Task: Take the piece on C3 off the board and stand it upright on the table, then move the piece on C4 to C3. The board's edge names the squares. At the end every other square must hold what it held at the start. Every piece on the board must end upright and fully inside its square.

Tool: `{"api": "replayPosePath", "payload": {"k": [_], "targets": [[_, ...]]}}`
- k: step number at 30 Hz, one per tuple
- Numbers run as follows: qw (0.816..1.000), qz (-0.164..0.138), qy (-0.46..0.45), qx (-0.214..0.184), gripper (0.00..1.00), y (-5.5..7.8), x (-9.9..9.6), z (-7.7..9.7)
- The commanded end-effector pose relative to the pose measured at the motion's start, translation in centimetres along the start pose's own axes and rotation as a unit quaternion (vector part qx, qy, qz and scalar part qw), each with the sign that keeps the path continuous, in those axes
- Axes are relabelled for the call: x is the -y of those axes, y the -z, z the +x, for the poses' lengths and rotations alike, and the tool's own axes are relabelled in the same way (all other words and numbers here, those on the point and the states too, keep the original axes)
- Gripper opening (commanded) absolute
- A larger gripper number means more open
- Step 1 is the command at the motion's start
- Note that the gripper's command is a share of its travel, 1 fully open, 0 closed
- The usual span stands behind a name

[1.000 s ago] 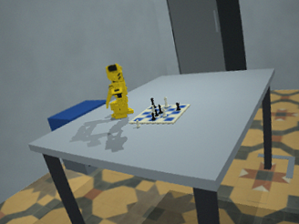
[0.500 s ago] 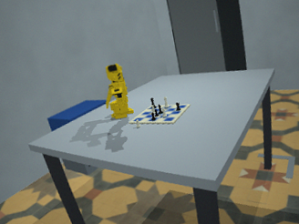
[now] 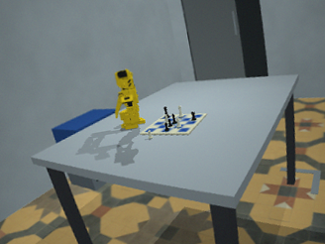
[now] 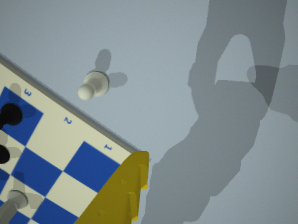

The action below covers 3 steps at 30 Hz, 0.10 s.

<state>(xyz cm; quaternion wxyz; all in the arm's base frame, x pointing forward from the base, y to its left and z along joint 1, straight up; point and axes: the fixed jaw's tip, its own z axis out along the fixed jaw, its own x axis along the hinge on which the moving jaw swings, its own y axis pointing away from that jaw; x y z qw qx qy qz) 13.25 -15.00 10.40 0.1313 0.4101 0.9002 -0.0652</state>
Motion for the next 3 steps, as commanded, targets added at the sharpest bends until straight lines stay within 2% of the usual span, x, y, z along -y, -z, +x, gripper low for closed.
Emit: {"api": "replayPosePath", "payload": {"k": [1,3], "targets": [[1.0,0.001,-0.001,-0.005,0.4,-0.02,0.2,-0.02],[1.0,0.001,-0.001,-0.005,0.4,-0.02,0.2,-0.02]]}}
